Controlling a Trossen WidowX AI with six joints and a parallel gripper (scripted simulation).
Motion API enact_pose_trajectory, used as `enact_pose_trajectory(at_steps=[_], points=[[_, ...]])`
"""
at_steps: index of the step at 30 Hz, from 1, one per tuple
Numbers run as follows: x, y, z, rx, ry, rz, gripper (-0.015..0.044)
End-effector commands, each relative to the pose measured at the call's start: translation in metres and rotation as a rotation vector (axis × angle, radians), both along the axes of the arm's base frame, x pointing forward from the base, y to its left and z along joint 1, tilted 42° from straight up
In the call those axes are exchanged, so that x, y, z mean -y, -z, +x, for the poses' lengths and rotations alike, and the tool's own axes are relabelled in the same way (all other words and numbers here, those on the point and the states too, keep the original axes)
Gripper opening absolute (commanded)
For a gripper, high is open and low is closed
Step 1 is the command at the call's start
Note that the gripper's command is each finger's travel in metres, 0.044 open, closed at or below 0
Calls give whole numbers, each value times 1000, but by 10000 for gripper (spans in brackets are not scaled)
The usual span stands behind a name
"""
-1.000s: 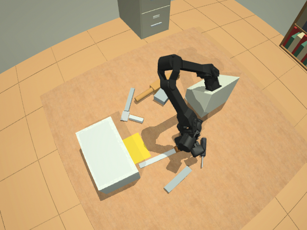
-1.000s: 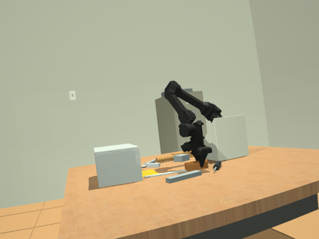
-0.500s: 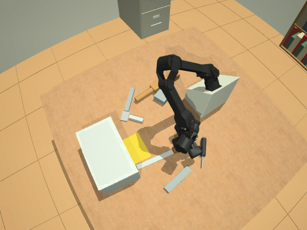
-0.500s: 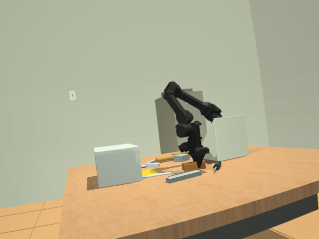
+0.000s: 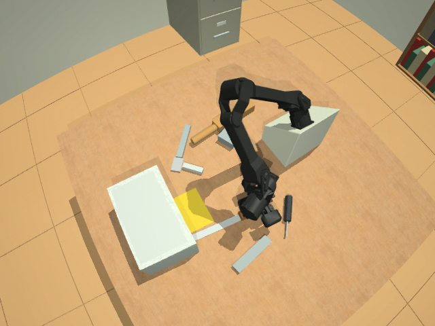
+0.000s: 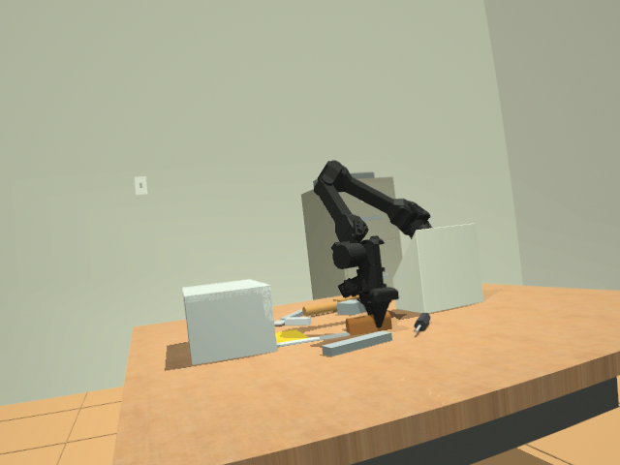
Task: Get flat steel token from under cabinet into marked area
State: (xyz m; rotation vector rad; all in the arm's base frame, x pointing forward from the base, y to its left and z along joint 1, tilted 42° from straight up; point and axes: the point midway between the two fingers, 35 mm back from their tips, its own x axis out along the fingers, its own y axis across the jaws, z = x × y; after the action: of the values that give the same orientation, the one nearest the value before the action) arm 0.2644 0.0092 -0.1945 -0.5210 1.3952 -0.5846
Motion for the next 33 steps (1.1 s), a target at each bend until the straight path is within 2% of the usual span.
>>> enact_pose_trajectory(at_steps=[1,33], points=[[0,-1,8,-1,-1,2,0],[0,-6,50,0,-2,1,0]])
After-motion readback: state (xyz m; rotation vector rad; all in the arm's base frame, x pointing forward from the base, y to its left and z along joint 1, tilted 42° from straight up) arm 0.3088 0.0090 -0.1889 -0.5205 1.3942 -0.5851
